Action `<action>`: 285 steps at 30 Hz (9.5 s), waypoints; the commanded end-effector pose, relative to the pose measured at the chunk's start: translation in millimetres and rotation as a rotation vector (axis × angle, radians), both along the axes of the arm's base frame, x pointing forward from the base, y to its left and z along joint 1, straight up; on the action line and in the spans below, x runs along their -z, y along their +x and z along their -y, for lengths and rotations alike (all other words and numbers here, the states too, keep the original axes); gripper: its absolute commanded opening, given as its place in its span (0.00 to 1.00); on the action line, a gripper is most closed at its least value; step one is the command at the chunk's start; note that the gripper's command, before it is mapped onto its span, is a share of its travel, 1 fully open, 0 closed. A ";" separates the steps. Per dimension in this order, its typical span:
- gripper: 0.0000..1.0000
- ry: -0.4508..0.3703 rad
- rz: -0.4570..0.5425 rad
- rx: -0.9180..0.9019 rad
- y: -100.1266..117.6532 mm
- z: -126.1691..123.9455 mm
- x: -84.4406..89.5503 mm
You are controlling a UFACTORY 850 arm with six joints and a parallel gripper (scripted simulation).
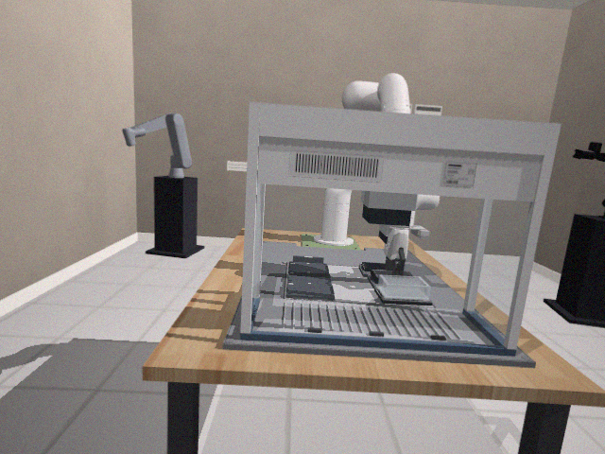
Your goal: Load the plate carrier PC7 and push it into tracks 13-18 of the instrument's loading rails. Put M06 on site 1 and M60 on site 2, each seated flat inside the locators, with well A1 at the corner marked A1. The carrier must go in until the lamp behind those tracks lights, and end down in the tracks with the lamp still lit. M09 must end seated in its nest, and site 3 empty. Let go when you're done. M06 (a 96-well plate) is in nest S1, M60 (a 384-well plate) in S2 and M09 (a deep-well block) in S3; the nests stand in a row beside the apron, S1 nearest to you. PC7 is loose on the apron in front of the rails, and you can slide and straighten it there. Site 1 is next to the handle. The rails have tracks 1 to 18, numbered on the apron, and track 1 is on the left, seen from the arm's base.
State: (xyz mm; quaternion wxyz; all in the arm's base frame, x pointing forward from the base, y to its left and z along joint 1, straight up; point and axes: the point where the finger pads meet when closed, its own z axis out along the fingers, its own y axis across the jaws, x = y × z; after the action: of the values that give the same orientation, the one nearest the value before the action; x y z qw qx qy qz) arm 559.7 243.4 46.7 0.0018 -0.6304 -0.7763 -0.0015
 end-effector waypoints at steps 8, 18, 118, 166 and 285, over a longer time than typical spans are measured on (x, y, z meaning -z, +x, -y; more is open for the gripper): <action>0.00 0.001 0.002 0.000 1.1 -0.4 -6.8; 0.00 0.001 0.002 0.000 1.1 -0.4 -12.1; 0.00 0.001 -0.001 0.767 27.5 112.2 -103.0; 0.00 0.001 -0.007 1.892 62.4 260.2 -101.8; 0.00 0.001 -0.015 3.162 62.3 259.8 -20.1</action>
State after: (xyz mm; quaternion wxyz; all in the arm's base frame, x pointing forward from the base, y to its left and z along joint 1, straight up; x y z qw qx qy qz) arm 620.8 -16.4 69.7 -0.0015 0.7697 -0.6384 -0.0019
